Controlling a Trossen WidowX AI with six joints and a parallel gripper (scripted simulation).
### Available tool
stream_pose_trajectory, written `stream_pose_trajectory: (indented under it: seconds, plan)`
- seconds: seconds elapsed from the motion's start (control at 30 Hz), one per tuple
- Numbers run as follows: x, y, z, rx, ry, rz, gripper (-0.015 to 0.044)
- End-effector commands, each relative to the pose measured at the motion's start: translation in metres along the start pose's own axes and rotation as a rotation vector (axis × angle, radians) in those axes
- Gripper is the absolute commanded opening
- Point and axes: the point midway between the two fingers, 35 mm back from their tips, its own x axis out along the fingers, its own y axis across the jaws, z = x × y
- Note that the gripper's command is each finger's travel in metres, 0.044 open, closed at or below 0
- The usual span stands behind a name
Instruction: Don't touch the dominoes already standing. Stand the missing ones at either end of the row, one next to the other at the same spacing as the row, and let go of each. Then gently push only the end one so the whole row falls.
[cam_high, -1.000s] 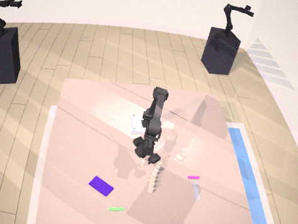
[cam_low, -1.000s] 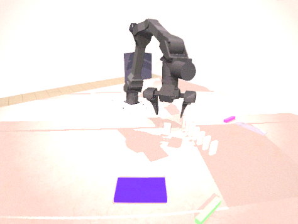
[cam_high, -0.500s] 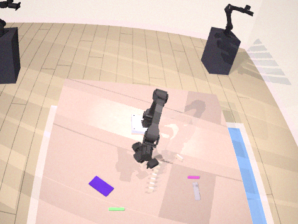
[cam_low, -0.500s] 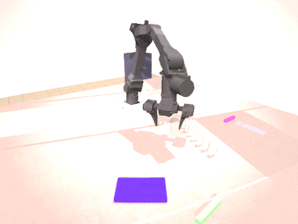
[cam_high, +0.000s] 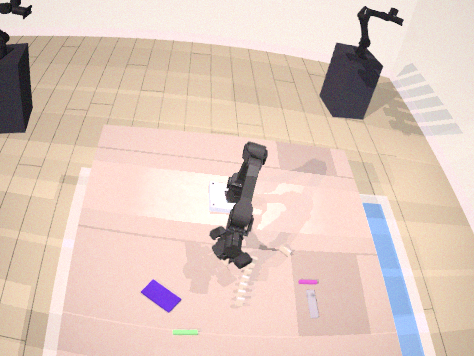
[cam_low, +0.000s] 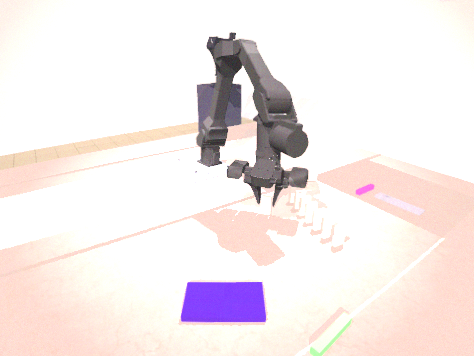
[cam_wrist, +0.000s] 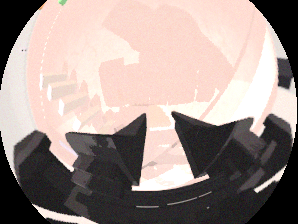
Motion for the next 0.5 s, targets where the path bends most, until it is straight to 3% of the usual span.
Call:
stream_pose_trajectory:
  seconds: [0.0,0.3,0.47]
  plan:
    - [0.000,0.000,0.000,0.003,-0.003,-0.001,0.0107]
    - [-0.001,0.000,0.001,0.003,-0.003,0.000,0.0107]
    - [-0.040,0.006,0.006,0.004,-0.004,0.003,0.0107]
